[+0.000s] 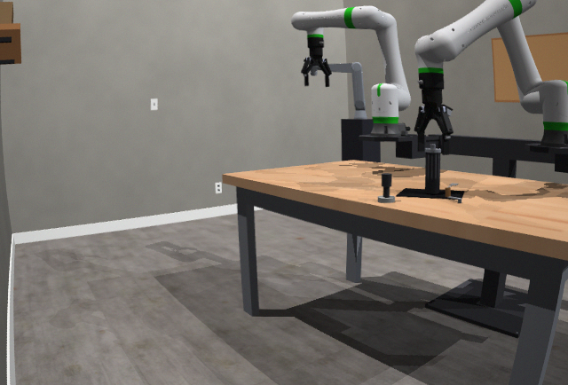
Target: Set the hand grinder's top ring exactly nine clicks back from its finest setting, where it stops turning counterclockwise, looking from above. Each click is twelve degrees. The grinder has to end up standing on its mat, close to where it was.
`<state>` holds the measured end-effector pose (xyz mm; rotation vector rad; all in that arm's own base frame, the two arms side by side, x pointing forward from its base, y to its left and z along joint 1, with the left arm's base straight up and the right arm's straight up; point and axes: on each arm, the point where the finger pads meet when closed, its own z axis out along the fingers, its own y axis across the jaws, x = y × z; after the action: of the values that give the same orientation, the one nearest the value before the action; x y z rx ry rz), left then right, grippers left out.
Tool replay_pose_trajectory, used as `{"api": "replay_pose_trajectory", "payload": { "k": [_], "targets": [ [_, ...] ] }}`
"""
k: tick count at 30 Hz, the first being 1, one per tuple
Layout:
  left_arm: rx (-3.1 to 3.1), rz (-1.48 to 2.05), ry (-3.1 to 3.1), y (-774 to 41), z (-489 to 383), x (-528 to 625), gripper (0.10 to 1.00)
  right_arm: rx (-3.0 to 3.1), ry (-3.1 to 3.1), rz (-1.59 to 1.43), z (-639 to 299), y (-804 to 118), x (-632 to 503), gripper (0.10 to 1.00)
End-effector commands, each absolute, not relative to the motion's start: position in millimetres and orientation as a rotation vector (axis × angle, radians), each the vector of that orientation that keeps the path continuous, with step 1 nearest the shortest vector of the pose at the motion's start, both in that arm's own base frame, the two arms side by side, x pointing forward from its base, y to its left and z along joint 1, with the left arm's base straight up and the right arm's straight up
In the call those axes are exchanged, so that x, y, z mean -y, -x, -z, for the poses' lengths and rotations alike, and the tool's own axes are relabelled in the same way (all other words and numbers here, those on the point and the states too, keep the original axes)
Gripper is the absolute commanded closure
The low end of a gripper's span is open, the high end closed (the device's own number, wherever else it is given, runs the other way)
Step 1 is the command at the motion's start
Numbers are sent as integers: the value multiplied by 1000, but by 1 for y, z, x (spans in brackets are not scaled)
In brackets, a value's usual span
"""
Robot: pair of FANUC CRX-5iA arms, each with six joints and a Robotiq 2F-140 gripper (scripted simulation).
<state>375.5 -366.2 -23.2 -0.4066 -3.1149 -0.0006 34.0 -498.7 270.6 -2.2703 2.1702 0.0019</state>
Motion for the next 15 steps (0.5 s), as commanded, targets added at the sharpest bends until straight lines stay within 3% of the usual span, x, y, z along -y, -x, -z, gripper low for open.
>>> {"api": "replay_pose_trajectory", "payload": {
  "k": [1,12,13,15],
  "targets": [
    [3116,-1,406,-376,22,367,98,-2162,2280,0,-272,-30,499,98],
    [3116,-1,406,-376,22,367,98,-2158,2283,0,-272,-28,499,98],
    [3116,-1,406,-376,22,367,662,-2158,2283,0,-272,-28,499,98],
    [3116,-1,406,-376,22,367,662,-2158,2283,0,-272,-28,499,98]
  ]
}}
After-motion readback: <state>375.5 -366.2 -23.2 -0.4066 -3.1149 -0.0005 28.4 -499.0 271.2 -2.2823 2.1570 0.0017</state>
